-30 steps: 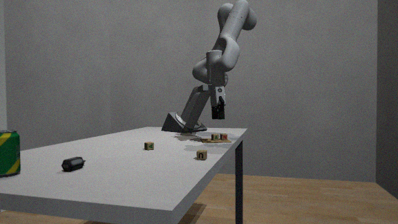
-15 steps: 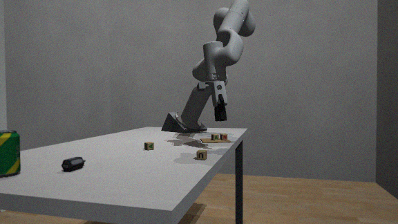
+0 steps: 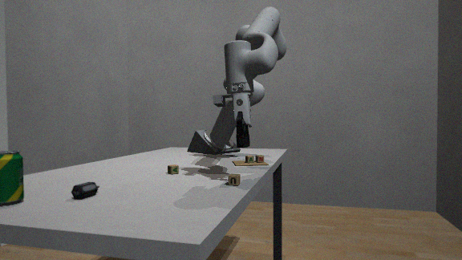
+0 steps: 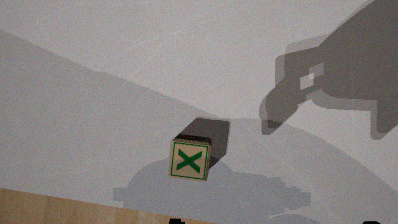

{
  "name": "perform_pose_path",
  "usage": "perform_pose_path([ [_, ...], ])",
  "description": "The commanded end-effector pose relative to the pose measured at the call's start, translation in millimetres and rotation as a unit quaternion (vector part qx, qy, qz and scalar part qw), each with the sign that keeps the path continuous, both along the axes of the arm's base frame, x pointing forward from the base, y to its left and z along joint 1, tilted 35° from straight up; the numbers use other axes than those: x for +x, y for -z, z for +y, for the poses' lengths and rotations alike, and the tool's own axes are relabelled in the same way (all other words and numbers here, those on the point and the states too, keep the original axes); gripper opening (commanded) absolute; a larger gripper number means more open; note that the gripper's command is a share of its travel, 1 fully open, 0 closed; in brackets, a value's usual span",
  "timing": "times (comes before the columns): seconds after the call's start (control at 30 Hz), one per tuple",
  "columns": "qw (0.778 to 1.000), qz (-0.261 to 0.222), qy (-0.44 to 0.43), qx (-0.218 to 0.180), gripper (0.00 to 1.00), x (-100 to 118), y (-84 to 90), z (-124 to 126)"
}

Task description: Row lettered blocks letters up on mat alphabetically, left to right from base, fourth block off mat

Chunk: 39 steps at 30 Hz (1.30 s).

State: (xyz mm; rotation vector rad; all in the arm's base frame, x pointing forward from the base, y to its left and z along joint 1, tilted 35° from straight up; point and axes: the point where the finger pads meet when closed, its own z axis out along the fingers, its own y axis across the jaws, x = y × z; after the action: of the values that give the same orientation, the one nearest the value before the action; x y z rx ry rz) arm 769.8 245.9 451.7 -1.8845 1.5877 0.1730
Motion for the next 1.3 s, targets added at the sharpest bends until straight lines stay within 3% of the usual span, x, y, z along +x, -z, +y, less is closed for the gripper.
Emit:
perform_pose_path([
  [0.0,0.999,0.041,0.025,-0.016,1.00,40.3,-2.0,-7.0],
  [0.33,0.998,0.049,0.042,-0.019,1.00,52.2,0.3,-13.1],
  [0.37,0.998,0.049,0.042,-0.019,0.69,52.2,0.3,-13.1],
  [1.27,0.998,0.049,0.042,-0.019,0.69,52.2,0.4,-13.0],
])
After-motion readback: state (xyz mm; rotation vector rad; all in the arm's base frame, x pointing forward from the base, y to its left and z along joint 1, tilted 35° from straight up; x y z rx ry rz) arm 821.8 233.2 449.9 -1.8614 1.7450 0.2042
